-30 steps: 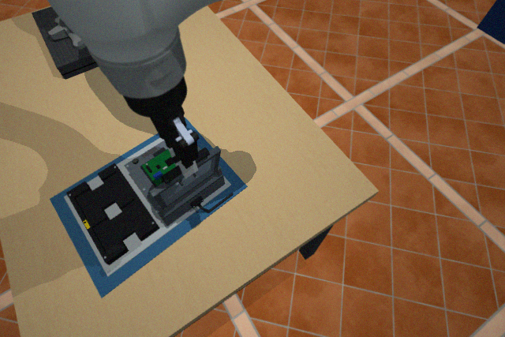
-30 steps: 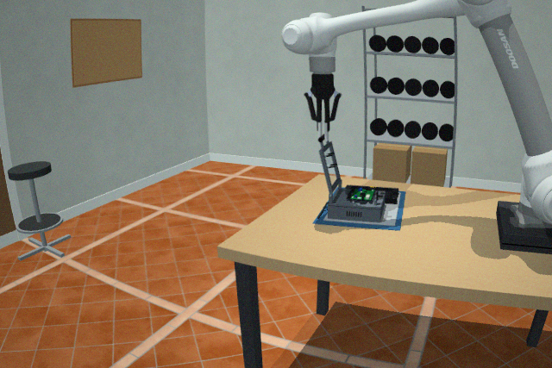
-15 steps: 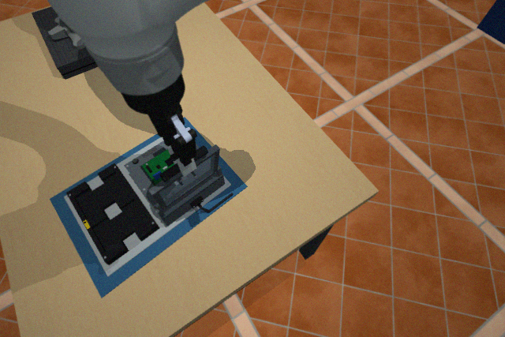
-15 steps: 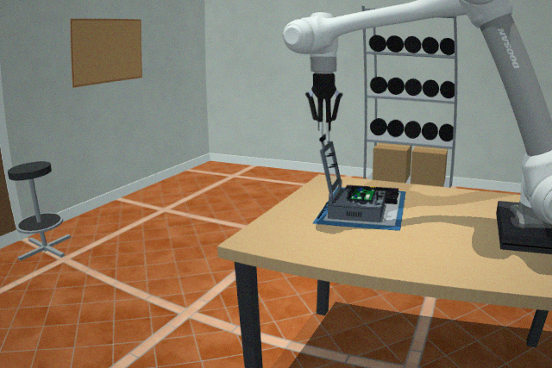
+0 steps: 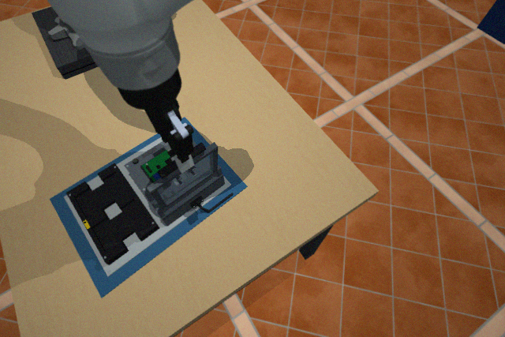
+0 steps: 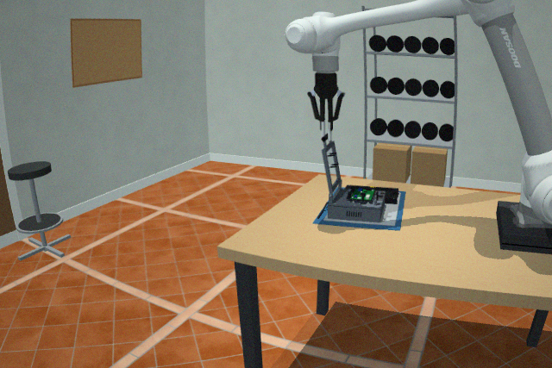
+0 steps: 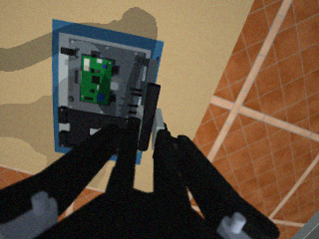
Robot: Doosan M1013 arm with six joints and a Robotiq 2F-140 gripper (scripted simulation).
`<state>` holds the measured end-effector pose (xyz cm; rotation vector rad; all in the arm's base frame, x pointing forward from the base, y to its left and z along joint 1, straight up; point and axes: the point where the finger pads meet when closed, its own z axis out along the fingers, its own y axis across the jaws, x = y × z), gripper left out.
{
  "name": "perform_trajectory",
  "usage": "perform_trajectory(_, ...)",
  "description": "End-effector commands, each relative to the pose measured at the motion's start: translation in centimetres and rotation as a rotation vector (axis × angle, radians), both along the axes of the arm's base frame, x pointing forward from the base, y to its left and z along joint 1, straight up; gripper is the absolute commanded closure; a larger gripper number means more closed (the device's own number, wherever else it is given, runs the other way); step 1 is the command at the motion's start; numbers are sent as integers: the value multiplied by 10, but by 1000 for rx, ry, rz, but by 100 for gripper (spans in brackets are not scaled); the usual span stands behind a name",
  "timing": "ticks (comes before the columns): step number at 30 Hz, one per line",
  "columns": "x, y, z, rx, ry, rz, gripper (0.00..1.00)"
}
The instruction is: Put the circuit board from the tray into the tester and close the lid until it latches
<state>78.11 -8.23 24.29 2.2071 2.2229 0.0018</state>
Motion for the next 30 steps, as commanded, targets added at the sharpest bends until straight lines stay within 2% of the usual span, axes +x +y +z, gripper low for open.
perform_trajectory(1, -3, 0, 0, 0, 1, 0, 100)
perform_trajectory(30, -28, 0, 3, 0, 1, 0, 100)
